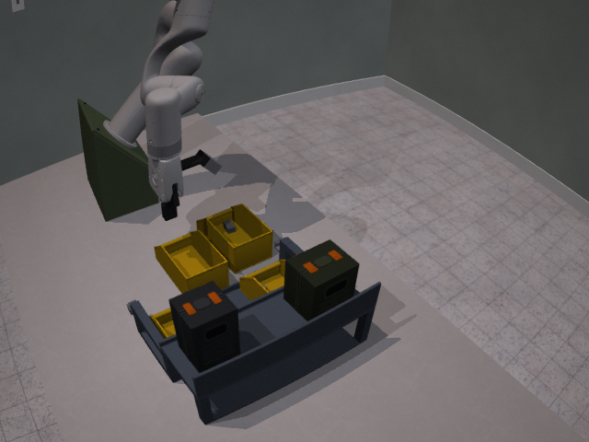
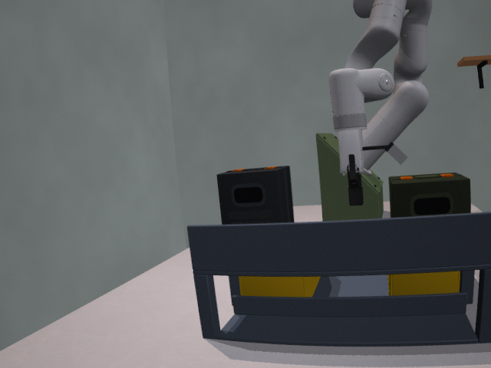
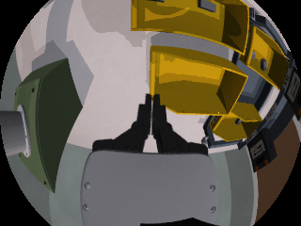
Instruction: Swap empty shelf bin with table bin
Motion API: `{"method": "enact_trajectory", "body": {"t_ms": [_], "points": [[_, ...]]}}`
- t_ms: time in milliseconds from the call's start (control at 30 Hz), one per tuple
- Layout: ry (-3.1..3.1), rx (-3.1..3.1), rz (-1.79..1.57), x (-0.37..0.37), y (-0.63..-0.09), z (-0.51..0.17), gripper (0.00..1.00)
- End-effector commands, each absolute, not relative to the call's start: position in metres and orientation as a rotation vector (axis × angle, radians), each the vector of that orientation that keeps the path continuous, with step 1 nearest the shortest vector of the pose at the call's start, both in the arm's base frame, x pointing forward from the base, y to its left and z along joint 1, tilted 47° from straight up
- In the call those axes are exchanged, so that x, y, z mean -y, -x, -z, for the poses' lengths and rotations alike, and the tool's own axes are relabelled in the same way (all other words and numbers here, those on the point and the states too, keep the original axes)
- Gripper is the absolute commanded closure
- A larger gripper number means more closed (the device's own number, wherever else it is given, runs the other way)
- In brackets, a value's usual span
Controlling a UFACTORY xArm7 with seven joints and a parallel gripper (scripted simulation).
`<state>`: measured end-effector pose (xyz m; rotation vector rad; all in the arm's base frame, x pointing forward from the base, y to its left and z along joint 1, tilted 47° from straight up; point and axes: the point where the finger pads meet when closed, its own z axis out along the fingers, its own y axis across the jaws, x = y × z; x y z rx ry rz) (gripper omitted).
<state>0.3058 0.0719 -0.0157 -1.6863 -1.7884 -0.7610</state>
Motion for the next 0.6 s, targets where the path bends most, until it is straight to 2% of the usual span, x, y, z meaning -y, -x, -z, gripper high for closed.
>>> {"method": "enact_trajectory", "body": {"t_ms": [0,200,567], "points": [[1.810,1.620,0.674,-0.063,-0.313,0.020,1.00],[1.981,1.339,0.537,-0.049,-0.325,0.024,1.00],[2.215,0.824,0.370,-0.012,-0.382,0.015,1.00]]}}
